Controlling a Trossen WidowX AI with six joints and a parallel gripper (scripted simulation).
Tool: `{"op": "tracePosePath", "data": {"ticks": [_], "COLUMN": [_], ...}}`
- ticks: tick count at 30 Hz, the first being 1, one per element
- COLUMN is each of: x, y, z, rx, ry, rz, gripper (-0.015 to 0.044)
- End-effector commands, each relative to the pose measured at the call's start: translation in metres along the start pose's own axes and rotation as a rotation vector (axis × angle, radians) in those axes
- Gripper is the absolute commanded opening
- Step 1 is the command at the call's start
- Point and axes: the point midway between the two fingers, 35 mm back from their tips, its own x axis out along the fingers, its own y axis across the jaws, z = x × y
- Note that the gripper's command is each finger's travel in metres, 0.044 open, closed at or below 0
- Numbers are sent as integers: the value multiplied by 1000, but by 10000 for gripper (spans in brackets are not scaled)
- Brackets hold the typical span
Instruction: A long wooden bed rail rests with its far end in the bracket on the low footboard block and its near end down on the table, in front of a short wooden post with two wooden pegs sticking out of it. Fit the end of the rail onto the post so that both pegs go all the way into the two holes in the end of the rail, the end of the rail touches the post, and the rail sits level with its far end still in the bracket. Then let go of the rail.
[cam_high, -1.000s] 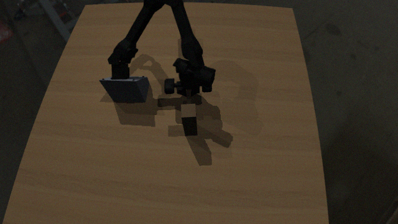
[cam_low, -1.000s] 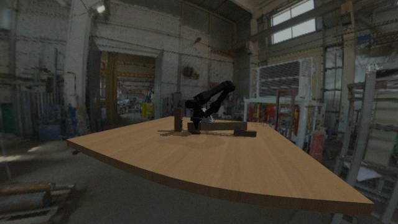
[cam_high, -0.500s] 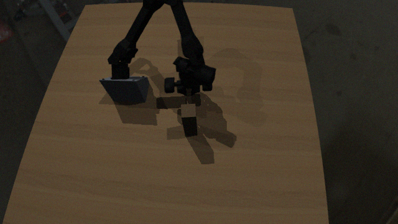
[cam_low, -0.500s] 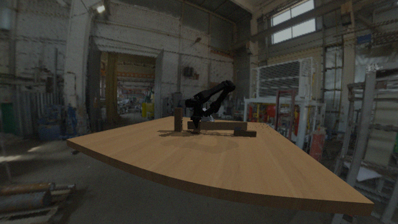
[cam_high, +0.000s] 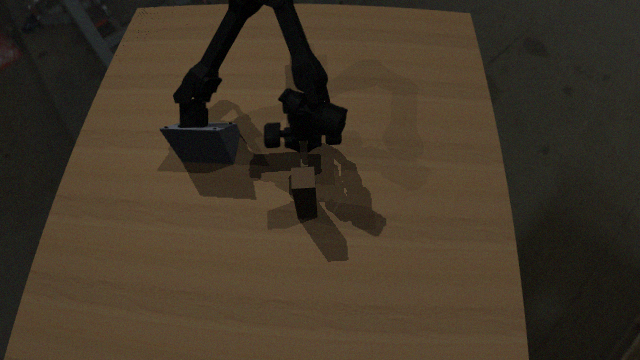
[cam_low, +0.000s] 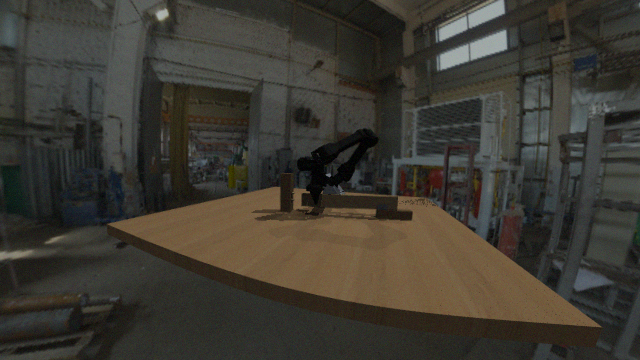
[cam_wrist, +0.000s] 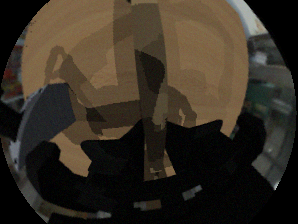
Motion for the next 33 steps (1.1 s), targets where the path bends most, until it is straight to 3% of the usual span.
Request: {"op": "tracePosePath", "data": {"ticks": [1, 33], "x": [-5, -8], "y": [-3, -2], "z": [0, 0], "rx": [-2, -2], "ry": [-4, -3], "rz": [-12, -12], "gripper": [0, 0]}}
